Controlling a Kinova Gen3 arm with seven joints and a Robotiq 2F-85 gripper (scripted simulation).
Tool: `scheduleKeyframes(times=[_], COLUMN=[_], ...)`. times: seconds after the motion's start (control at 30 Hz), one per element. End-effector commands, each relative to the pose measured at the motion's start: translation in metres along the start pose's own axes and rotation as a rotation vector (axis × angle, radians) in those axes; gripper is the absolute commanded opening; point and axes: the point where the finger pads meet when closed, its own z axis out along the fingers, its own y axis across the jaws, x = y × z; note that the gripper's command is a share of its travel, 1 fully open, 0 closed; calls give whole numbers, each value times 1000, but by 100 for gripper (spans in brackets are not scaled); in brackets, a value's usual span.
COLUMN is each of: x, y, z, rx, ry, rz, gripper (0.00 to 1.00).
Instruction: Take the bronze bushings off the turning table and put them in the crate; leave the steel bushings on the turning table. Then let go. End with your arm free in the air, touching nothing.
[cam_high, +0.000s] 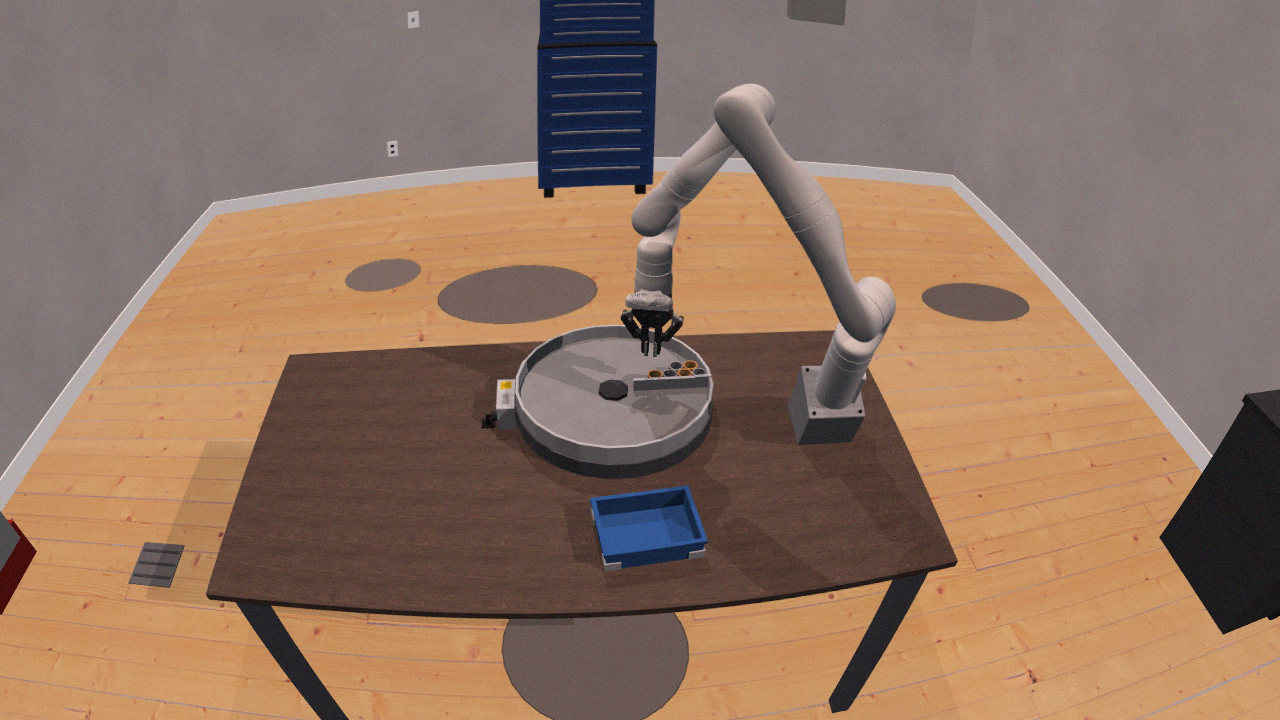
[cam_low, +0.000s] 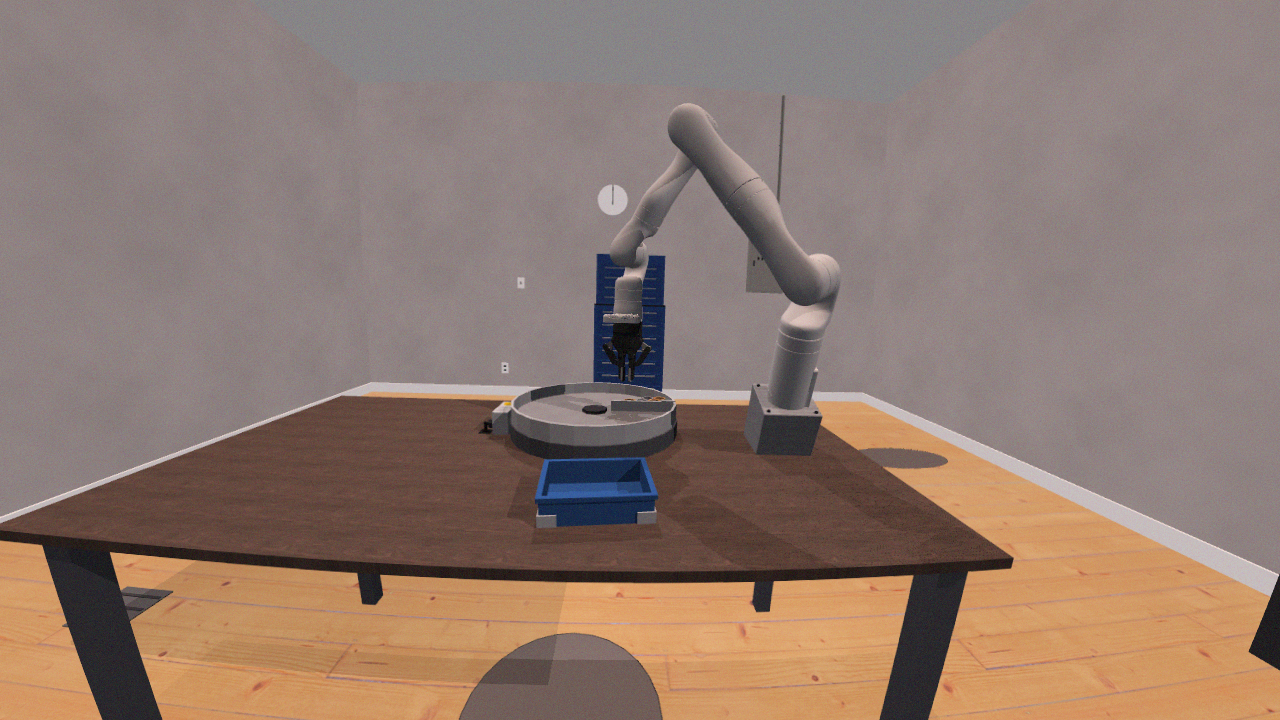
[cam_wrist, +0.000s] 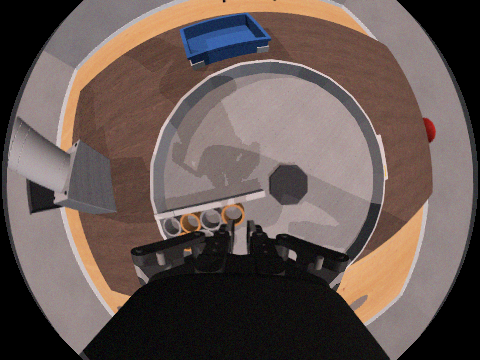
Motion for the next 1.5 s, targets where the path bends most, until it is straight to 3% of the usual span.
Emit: scheduleKeyframes(times=[0.0, 0.2, 0.37, 0.77, 0.93, 1.47], x=[0, 0, 0, 0, 1, 1], y=[0, 0, 0, 0, 1, 1], z=[-1, -1, 19, 19, 38, 40], rx=[-2, -2, -1, -1, -1, -1], ry=[-1, -1, -1, -1, -1, -1], rz=[0, 0, -1, -1, -2, -2], gripper=[14, 14, 14, 14, 14, 14])
